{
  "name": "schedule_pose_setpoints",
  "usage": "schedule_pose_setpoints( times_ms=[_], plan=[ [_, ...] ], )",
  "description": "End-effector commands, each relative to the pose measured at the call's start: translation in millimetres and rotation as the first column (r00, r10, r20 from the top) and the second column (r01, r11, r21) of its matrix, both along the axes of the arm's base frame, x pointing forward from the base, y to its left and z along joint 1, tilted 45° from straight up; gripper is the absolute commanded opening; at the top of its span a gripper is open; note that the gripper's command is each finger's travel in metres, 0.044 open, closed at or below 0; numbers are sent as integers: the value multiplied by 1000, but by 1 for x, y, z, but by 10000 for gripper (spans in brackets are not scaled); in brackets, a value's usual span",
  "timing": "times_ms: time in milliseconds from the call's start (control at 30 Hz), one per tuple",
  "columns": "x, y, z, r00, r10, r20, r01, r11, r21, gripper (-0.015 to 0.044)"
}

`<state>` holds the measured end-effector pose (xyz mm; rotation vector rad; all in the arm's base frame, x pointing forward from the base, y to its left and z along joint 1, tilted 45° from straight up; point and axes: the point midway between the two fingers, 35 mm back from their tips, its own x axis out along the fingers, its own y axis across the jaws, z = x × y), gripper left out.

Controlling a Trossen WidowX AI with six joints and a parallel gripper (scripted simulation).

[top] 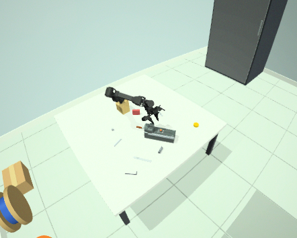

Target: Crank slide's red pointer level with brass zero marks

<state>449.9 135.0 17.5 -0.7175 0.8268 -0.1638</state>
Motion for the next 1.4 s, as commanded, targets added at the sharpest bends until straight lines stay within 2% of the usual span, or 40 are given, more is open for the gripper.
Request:
schedule_pose_setpoints(
  times_ms=[0, 167, 833, 1367],
  plan=[
    [0, 0, 0, 1000, 0, 0, 0, 1000, 0, 125],
    [0, 0, 0, 1000, 0, 0, 0, 1000, 0, 0],
    [0, 0, 0, 1000, 0, 0, 0, 1000, 1, 0],
    [0, 0, 0, 1000, 0, 0, 0, 1000, 1, 420]
  ],
)
